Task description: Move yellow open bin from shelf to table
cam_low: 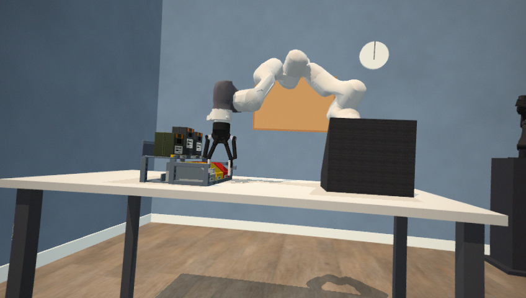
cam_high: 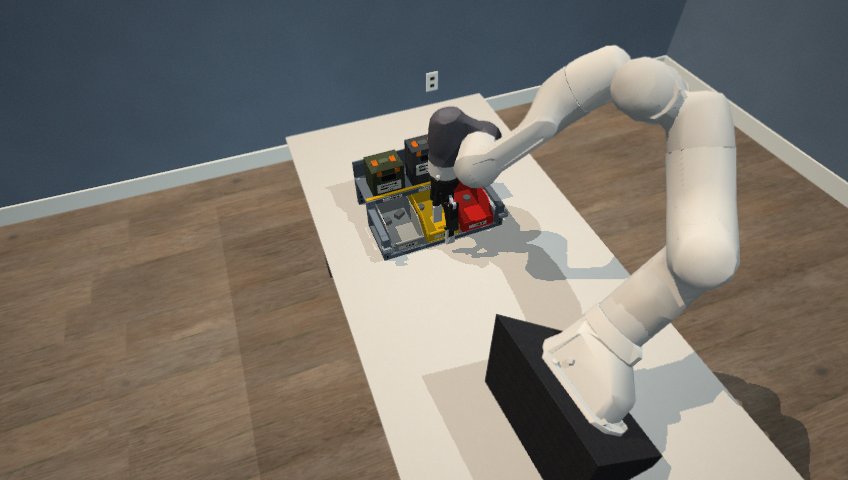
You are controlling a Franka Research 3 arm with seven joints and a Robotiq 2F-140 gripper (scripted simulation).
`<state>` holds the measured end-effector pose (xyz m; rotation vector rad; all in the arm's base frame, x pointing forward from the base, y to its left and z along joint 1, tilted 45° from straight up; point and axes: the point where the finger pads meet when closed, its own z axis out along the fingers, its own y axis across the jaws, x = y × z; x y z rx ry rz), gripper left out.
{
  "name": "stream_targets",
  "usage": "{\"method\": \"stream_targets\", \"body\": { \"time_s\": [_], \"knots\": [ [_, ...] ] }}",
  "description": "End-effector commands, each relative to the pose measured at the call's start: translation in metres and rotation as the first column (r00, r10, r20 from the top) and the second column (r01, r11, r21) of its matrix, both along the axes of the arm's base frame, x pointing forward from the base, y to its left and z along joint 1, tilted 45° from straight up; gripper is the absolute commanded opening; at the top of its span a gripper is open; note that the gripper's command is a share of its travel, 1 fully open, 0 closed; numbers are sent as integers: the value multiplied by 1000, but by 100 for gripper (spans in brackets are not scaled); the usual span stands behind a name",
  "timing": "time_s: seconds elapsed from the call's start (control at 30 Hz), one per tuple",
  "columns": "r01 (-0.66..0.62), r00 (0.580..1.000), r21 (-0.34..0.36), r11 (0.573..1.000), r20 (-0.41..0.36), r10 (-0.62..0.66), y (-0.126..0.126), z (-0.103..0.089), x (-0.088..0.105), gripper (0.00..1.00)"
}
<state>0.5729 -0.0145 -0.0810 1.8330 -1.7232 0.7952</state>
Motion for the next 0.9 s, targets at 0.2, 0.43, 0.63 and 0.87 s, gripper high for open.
{"method": "stream_targets", "body": {
  "time_s": [0.2, 0.43, 0.63, 0.87],
  "knots": [
    [1, 1000, 2, 1000, 7, -1, 0, 1, 2, 57],
    [1, 1000, 2, 1000, 7, -1, 0, 1, 2, 57],
    [0, 1000, 1, 1000, 3, 0, 1, 1, 1, 57],
    [1, 1000, 2, 1000, 7, -1, 1, 1, 2, 57]
  ]
}}
